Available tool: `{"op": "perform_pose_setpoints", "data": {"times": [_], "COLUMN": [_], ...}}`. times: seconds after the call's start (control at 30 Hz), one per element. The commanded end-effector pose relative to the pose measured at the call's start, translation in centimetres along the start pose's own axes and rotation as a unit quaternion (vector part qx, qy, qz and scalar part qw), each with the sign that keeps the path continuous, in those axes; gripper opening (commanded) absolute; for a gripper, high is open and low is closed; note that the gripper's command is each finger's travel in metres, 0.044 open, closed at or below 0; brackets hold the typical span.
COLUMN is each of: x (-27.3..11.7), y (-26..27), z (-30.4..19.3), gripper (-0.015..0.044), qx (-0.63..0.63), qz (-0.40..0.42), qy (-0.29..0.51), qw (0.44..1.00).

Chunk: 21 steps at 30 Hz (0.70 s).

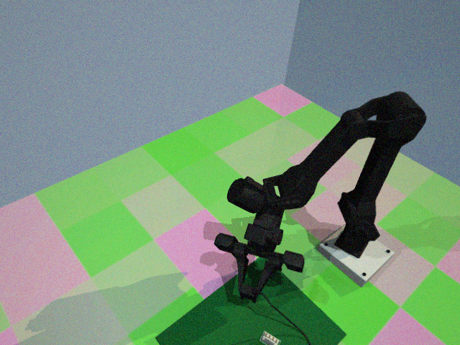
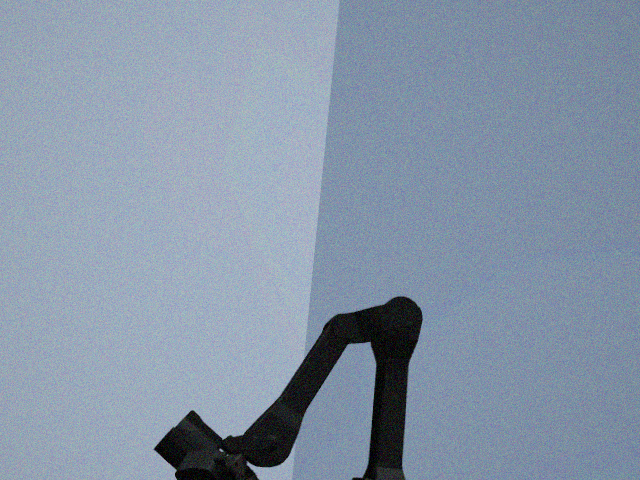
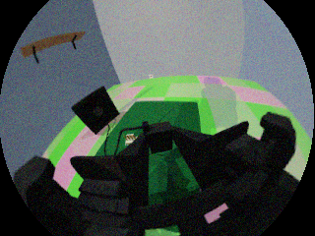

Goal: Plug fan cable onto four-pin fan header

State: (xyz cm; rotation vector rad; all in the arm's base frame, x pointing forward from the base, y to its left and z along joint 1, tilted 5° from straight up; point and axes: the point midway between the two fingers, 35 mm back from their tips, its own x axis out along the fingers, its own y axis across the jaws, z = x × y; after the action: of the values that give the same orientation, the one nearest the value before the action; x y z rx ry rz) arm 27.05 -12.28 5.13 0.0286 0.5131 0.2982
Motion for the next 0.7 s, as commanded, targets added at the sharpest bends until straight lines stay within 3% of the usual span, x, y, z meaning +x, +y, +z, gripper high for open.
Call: {"op": "perform_pose_setpoints", "data": {"times": [0.0, 0.67], "x": [-0.5, -2.6], "y": [0.3, 2.0], "z": [0.1, 0.0], "gripper": [0.0, 0.0], "qx": [-0.013, -0.059], "qz": [0.001, 0.002], "qy": [-0.024, -0.112], "qw": [1.0, 0.992]}}
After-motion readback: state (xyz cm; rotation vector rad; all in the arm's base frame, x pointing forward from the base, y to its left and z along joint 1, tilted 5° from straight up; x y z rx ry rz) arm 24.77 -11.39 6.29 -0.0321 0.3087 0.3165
